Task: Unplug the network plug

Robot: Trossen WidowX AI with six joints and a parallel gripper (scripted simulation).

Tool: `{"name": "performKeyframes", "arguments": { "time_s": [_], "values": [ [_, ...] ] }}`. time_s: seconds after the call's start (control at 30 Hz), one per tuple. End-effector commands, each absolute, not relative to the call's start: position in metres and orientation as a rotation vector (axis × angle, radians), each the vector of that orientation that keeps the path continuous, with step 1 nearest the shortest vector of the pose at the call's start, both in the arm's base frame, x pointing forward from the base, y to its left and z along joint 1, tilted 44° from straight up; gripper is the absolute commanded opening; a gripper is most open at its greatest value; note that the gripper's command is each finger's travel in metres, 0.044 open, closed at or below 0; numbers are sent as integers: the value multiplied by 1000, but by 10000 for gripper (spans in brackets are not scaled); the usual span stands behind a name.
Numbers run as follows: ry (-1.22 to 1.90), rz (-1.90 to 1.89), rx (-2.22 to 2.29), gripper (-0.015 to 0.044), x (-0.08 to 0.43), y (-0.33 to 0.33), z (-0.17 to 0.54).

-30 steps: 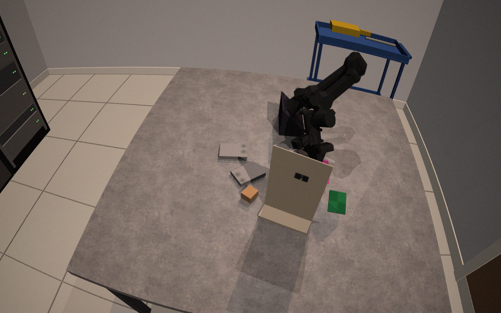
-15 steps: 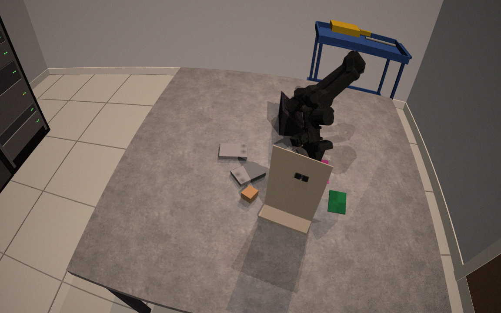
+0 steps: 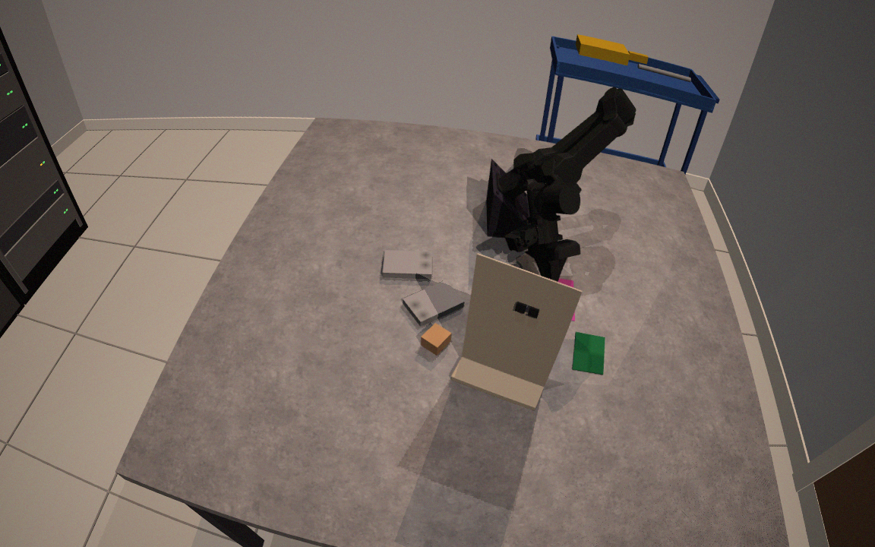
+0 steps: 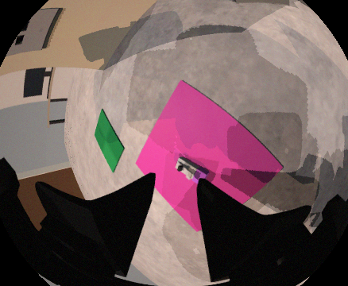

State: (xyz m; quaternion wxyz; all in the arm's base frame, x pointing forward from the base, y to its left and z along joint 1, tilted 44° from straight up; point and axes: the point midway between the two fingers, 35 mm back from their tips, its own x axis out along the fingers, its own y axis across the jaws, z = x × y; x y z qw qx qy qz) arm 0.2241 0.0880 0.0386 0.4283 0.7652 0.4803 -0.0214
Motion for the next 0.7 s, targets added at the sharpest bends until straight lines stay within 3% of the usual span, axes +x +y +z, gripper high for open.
{"name": "performKeyframes", "arguments": {
  "time_s": [0.0,0.67],
  "values": [
    [1198,-42,1908,156,223,86,41],
    [1204,-58,1894,156,224,74,46]
  ]
}}
